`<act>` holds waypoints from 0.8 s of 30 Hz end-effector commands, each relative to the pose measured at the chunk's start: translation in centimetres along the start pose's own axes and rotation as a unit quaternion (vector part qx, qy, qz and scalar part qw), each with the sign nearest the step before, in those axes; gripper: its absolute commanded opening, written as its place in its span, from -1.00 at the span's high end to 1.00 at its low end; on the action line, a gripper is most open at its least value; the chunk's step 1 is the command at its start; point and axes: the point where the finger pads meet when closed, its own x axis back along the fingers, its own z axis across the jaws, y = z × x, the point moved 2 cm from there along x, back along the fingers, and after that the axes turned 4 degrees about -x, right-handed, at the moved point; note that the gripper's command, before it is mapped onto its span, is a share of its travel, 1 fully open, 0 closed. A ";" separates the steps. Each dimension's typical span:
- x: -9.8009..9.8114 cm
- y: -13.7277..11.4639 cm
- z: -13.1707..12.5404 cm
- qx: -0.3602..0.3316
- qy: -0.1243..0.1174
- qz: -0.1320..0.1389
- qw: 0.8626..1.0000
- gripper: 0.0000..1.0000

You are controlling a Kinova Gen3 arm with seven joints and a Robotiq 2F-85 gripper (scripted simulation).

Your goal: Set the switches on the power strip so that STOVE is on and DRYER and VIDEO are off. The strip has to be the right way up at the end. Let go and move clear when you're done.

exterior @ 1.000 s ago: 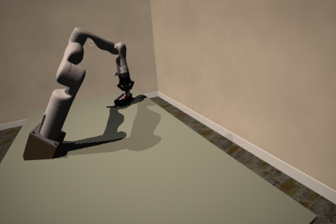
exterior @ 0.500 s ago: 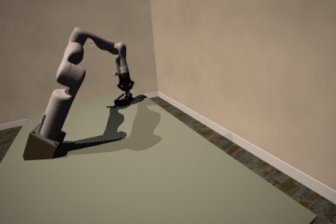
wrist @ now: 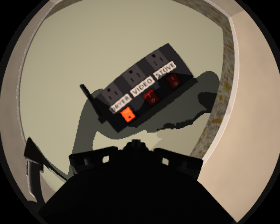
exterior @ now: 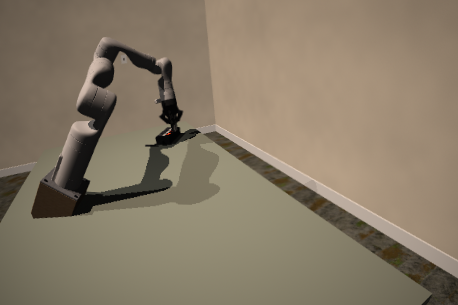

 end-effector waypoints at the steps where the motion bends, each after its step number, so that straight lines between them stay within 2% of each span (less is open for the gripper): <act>1: 0.1 0.0 0.0 0.000 0.001 0.001 1.000 1.00; 11: 0.5 0.1 0.0 0.000 0.001 0.001 1.000 1.00; 12: 1.1 0.2 0.0 0.000 0.001 0.001 1.000 1.00; 16: 1.1 0.2 0.0 0.000 0.001 0.001 1.000 1.00; 17: 2.0 0.4 0.0 0.000 0.001 0.001 1.000 1.00; 22: 2.0 0.4 0.0 0.000 0.001 0.001 1.000 1.00; 23: 3.0 0.7 0.0 0.000 0.001 0.001 1.000 1.00; 24: 3.0 0.7 0.0 0.000 0.001 0.001 1.000 1.00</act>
